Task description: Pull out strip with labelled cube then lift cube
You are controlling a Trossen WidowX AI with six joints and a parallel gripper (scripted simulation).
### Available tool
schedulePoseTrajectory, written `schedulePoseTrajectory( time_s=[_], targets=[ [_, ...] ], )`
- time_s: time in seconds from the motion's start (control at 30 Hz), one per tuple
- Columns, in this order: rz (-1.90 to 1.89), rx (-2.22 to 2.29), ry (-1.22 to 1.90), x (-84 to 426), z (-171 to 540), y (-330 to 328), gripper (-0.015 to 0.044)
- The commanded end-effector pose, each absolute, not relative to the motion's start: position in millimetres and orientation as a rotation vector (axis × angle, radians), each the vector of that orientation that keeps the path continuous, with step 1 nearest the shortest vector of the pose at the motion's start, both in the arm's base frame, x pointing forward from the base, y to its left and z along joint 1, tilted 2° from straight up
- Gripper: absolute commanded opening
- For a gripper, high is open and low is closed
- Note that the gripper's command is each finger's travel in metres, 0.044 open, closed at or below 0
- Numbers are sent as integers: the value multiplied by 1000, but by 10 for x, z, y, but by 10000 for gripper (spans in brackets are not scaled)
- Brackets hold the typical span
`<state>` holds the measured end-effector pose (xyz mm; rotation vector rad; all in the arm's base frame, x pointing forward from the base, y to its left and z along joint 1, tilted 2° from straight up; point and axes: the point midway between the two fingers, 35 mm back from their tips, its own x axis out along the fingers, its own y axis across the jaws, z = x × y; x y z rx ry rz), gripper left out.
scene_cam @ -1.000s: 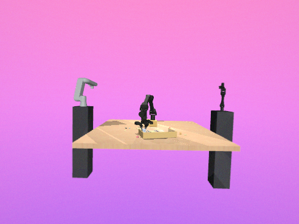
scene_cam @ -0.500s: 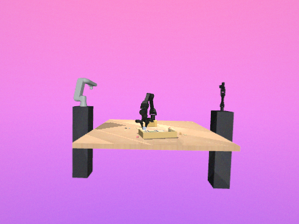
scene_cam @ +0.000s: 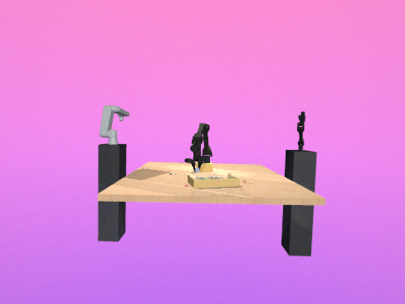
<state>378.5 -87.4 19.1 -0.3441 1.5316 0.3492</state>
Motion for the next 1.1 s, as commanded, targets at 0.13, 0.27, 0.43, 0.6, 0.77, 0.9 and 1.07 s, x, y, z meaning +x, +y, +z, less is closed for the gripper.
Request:
schedulePoseTrajectory(
  time_s=[0.13, 0.27, 0.43, 0.6, 0.77, 0.9, 1.07],
  targets=[
    [351, -340, 1533, 3522, 209, -810, 0],
    [352, -340, 1534, 3386, 207, -779, 0],
    [352, -339, 1536, 3211, 198, -739, 0],
    [353, -339, 1537, 3031, 181, -697, 0],
    [353, -339, 1538, 2978, 186, -685, 0],
    [353, -339, 1538, 2983, 428, -689, 0],
    [353, -339, 1538, 2978, 537, -689, 0]
  ],
)
